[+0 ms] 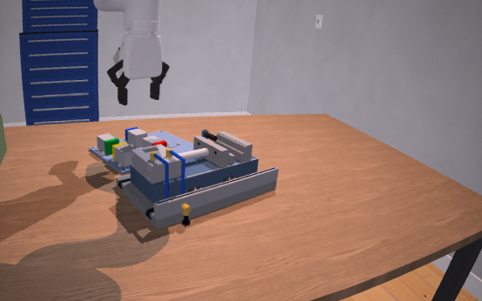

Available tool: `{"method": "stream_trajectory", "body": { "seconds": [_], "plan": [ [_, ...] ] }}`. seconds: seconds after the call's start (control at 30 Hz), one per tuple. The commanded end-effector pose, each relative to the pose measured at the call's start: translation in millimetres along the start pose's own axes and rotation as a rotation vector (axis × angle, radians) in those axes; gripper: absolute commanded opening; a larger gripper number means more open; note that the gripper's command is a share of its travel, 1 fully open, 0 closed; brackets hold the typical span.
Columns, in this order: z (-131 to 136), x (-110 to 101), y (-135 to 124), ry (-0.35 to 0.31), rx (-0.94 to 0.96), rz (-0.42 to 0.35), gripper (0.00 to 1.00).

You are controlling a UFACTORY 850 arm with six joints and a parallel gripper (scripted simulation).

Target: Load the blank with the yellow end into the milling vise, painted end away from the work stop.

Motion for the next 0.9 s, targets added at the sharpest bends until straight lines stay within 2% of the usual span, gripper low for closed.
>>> {"method": "stream_trajectory", "body": {
  "seconds": [0.0,0.2,0.53,0.77,0.87],
  "plan": [
    [0.6,-0.7,-0.2,-0.002,0.001,0.000,1.00],
    [0.6,-0.7,-0.2,-0.002,0.001,0.000,1.00],
    [2.7,-49.4,11.2,-0.002,0.001,0.000,1.00],
    [2.7,-49.4,11.2,-0.002,0.001,0.000,1.00],
    [3.3,-61.6,14.2,-0.002,0.001,0.000,1.00]
  ]
}}
Point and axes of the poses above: the point where the finger pads meet when closed, its own x axis out along the fingers, its own z axis across the jaws, y = z × x, the point moved 5 cm from there along -x, back along the fingers, and after that the axes turned 11 degrees about -x, right-handed, at the moved point
